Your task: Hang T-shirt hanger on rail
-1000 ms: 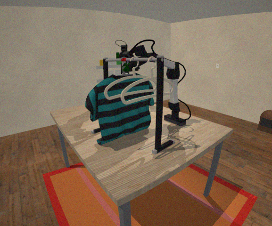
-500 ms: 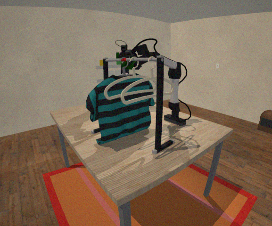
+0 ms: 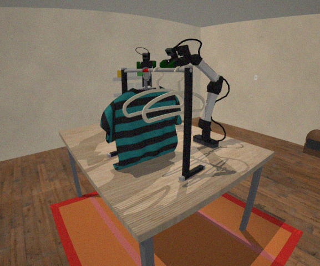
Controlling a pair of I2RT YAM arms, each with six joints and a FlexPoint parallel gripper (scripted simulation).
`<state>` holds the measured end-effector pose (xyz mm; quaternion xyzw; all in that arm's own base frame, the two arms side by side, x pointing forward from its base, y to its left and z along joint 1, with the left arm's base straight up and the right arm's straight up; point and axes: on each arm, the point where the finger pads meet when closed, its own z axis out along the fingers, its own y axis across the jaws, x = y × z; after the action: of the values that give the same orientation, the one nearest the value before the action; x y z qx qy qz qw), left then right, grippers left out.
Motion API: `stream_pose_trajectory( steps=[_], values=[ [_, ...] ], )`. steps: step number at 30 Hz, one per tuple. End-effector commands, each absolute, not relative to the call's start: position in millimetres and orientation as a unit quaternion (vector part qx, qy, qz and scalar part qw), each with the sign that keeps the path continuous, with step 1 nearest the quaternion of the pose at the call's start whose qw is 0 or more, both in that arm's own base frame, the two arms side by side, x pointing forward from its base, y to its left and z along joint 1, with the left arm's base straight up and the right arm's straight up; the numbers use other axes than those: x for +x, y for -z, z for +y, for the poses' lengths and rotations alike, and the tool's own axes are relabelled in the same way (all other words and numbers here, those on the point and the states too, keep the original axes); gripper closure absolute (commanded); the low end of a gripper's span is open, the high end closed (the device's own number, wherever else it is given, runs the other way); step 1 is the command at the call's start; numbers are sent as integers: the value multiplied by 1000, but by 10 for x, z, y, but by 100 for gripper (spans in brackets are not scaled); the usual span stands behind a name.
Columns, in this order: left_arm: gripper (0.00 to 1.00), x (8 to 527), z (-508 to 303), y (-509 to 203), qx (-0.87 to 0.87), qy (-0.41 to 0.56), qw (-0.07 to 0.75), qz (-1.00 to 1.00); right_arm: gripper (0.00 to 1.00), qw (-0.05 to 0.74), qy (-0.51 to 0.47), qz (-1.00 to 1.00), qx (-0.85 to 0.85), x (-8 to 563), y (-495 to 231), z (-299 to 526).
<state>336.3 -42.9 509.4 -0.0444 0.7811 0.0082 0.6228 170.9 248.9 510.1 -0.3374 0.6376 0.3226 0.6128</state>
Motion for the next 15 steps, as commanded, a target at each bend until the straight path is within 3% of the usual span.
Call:
stream_pose_trajectory(
  steps=[1,15],
  values=[
    [35,2947,-374,-5186,-64,-26,611,789,0,617,-326,633,-335,1691,-5153,2481],
    [35,2922,-419,-5136,-60,-28,602,796,0,617,-326,633,-335,1691,-5153,2481]
  ],
)
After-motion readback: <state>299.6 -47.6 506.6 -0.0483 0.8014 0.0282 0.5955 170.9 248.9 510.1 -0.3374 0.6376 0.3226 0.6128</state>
